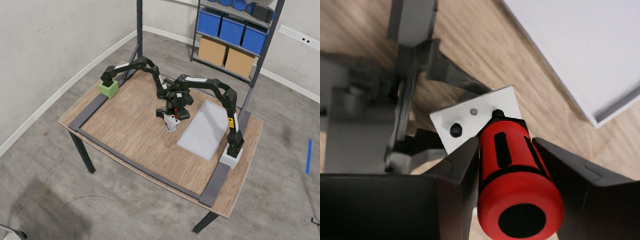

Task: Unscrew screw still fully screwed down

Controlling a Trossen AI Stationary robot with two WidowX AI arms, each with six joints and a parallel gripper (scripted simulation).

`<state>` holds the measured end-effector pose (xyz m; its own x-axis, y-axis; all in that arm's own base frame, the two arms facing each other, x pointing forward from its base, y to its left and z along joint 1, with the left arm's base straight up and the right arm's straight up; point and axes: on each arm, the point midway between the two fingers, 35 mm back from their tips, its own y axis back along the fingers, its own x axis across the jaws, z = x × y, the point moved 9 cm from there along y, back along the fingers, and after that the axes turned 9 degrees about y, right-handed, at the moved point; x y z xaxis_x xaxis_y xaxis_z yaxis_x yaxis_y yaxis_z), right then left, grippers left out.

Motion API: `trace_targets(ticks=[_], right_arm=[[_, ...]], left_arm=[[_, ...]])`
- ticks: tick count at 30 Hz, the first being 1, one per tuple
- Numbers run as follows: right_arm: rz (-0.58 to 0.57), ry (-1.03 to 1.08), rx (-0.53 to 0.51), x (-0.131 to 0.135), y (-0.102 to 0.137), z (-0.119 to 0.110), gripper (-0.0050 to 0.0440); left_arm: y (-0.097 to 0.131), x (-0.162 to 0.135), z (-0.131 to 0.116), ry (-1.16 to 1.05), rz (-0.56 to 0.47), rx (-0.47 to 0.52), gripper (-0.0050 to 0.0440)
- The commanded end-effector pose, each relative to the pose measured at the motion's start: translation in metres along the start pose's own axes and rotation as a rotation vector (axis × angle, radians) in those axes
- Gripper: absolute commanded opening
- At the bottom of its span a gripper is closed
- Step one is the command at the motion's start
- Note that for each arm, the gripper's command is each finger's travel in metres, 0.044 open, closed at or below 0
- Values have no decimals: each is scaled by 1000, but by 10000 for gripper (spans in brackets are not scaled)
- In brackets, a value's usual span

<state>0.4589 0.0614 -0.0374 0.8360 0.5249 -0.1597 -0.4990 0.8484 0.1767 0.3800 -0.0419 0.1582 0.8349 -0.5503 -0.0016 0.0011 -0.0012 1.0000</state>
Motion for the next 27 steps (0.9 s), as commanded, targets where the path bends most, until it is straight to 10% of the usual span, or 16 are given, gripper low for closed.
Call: trace_targets(ticks=[1, 27], right_arm=[[-2, -35, -12, 3, -2, 14, 245], [-2, -35, -12, 3, -2, 14, 245]], left_arm=[[2, 1, -1, 164, 16, 8, 130], [3, 3, -1, 824, 20, 6, 130]])
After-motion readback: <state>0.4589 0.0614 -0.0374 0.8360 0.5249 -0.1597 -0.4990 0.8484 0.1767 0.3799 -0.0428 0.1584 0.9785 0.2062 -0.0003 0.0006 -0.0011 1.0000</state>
